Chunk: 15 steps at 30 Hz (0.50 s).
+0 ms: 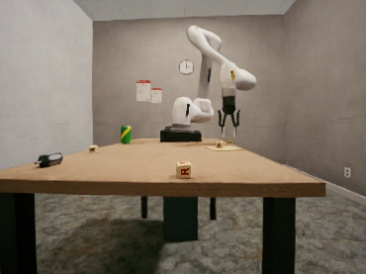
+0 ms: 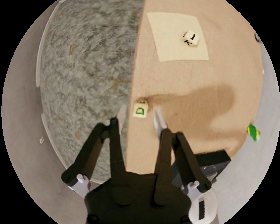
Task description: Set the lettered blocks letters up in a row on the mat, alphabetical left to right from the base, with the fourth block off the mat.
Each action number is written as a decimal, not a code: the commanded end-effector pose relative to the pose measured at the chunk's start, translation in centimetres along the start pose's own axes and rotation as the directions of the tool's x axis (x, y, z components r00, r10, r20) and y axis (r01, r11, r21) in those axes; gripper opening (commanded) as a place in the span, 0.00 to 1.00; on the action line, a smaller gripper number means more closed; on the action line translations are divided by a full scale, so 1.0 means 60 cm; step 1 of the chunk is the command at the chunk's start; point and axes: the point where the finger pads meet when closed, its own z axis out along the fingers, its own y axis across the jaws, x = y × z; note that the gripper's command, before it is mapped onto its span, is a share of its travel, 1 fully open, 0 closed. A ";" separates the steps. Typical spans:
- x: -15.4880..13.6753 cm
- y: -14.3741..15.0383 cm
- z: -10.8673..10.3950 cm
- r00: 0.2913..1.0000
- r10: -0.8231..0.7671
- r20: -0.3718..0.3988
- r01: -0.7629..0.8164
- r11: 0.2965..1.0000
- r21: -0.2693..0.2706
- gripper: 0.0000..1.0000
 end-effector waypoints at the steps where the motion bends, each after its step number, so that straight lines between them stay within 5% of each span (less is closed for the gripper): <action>1: -0.004 -0.002 0.004 1.000 0.001 0.004 -0.001 1.000 0.004 0.46; 15: -0.007 -0.003 0.004 1.000 0.003 0.004 -0.003 1.000 0.004 0.46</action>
